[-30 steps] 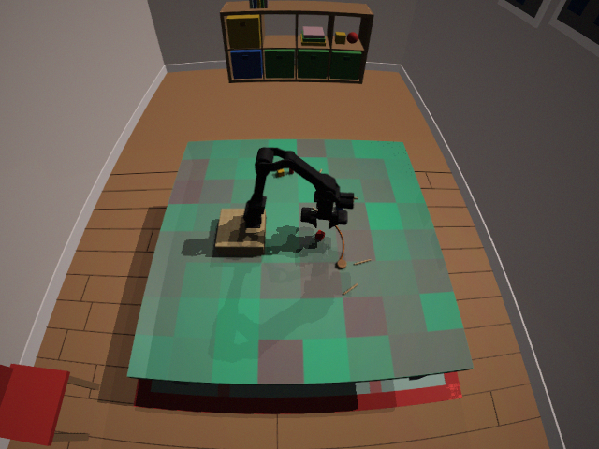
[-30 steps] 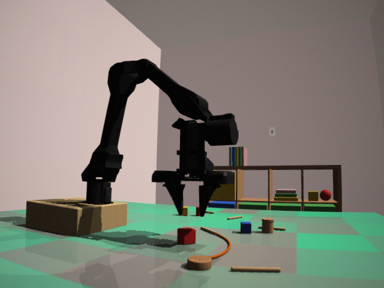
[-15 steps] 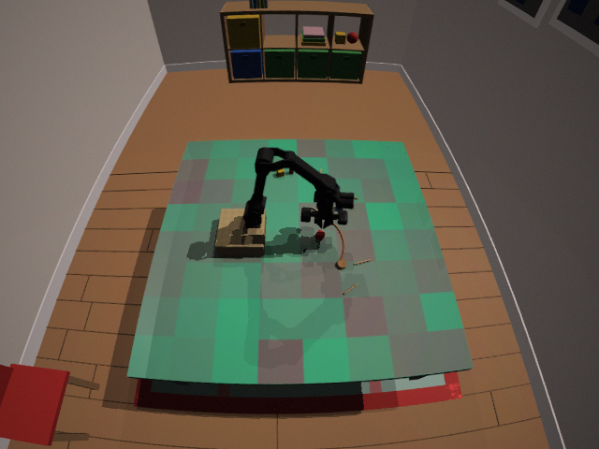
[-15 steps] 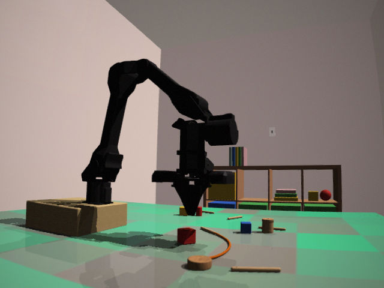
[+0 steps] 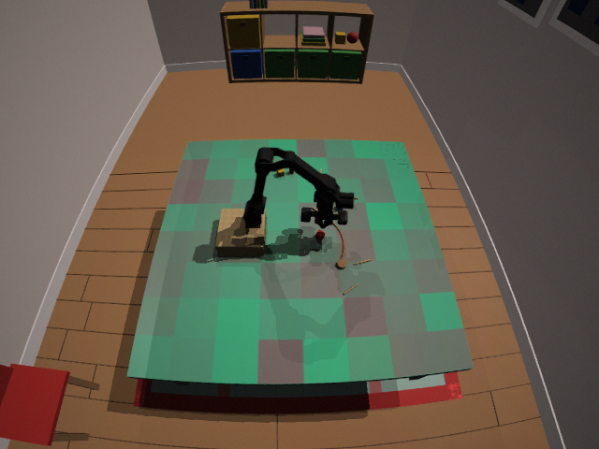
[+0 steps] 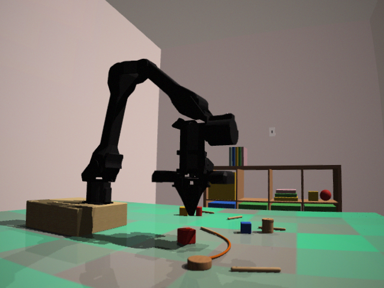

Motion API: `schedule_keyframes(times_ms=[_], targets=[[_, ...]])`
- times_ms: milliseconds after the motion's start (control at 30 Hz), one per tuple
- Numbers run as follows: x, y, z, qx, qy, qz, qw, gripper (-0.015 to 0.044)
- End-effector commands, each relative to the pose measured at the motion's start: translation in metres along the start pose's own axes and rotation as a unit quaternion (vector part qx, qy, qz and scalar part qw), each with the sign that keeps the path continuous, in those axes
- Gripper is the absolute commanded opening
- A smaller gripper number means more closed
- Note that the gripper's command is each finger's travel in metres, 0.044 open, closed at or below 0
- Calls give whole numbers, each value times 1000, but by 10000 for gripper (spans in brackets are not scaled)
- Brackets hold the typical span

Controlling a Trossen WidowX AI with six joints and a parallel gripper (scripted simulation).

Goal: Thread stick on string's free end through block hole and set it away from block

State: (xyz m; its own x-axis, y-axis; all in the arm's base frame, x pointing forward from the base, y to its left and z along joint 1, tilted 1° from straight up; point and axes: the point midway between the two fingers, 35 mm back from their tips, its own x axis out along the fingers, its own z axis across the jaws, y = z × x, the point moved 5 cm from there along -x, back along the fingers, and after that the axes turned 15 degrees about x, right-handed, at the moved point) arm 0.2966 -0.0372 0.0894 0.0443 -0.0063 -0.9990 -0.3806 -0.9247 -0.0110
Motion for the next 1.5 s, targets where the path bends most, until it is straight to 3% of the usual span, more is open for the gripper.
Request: schedule_keyframes(times_ms=[0, 233, 300, 600, 1033, 1167, 1333, 1467], targets=[[0, 0, 0, 0, 0, 0, 1000, 52], [0, 0, 0, 0, 0, 0, 1000, 236], [0, 0, 0, 0, 0, 0, 1000, 242], [0, 0, 0, 0, 0, 0, 1000, 6], [0, 0, 0, 0, 0, 0, 1000, 0], [0, -34, 2, -139, 0, -2, 990, 105], [-1, -102, 19, -407, 0, -6, 913, 236], [-1, -110, 23, -440, 0, -6, 898, 341]])
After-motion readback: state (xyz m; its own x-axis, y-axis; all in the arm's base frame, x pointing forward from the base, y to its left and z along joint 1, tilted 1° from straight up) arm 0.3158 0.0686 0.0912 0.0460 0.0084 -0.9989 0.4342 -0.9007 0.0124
